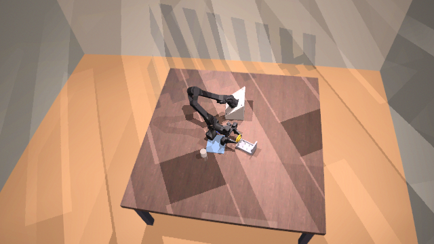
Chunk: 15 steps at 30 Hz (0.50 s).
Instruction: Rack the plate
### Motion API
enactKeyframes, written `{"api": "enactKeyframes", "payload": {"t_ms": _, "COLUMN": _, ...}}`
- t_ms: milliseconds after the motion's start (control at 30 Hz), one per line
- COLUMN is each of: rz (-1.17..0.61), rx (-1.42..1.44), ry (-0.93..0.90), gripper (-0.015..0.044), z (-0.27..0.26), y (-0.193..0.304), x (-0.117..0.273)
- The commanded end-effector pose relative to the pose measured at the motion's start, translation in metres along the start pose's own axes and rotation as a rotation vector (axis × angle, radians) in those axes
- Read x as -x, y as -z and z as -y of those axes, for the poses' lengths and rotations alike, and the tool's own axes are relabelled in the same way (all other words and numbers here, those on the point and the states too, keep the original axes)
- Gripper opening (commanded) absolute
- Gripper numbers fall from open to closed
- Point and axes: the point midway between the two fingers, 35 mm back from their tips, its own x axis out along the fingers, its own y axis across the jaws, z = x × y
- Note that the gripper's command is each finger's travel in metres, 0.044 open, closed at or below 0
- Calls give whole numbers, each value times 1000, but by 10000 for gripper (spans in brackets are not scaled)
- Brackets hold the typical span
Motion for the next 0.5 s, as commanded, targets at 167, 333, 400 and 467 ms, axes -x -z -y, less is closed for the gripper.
{"api": "enactKeyframes", "payload": {"t_ms": 167, "rz": 2, "rx": -1, "ry": -5, "gripper": 0, "z": -1, "y": -2, "x": -11}}
{"api": "enactKeyframes", "payload": {"t_ms": 333, "rz": 2, "rx": 1, "ry": -3, "gripper": 0, "z": -1, "y": -3, "x": -22}}
{"api": "enactKeyframes", "payload": {"t_ms": 400, "rz": 3, "rx": 1, "ry": -3, "gripper": 0, "z": -1, "y": -3, "x": -23}}
{"api": "enactKeyframes", "payload": {"t_ms": 467, "rz": 3, "rx": 1, "ry": -3, "gripper": 0, "z": -1, "y": -3, "x": -23}}
